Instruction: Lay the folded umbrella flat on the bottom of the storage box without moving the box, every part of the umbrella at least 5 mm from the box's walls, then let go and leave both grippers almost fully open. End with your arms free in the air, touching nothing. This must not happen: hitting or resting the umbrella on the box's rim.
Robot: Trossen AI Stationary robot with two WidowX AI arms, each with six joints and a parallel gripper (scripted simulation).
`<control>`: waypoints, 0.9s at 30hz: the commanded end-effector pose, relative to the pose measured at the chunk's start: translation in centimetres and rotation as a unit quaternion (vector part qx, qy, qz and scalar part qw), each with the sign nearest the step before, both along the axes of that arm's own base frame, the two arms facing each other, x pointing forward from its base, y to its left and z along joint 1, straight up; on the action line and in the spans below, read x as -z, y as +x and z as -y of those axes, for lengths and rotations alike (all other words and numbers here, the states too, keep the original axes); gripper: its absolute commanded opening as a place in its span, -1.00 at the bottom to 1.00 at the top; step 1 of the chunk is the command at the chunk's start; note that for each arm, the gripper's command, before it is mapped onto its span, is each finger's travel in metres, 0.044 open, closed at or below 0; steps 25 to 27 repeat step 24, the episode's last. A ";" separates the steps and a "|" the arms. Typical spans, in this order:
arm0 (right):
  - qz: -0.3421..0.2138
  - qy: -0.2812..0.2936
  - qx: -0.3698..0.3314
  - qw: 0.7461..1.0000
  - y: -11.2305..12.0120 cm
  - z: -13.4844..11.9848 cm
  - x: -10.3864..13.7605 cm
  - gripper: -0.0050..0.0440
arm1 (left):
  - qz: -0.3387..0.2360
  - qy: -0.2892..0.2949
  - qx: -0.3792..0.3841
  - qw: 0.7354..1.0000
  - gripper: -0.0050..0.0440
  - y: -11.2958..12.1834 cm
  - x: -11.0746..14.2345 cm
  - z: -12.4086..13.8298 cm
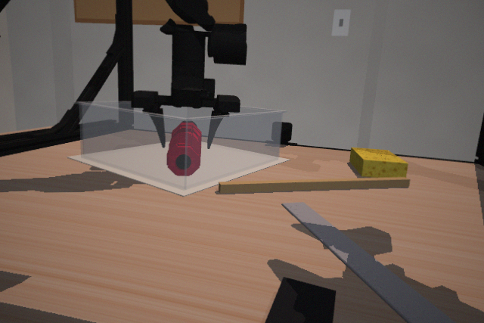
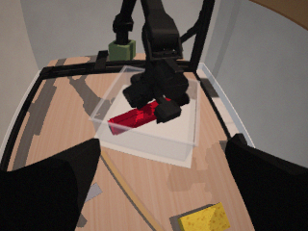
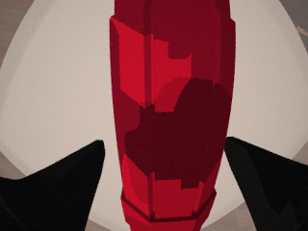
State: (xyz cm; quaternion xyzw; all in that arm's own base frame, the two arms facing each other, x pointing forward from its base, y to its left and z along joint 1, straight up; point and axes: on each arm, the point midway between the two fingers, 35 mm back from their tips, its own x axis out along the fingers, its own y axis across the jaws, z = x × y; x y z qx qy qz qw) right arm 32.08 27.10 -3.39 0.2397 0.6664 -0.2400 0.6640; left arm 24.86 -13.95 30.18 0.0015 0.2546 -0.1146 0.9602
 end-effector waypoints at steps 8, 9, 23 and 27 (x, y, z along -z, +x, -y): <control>0.002 0.000 0.002 1.000 0.1 0.0 -0.4 0.84 | -0.001 -0.001 0.000 1.000 0.84 0.0 0.0 0.0; 0.002 0.000 0.002 1.000 0.1 0.0 -0.4 0.84 | -0.001 -0.001 0.000 1.000 0.84 0.0 0.0 0.0; 0.002 0.000 0.000 1.000 -1.1 1.0 -7.0 0.84 | -0.001 -0.001 0.000 1.000 0.84 0.0 0.0 0.0; 0.002 0.000 0.000 1.000 -1.9 1.7 -7.6 0.84 | -0.001 -0.001 0.000 1.000 0.84 0.0 0.0 0.0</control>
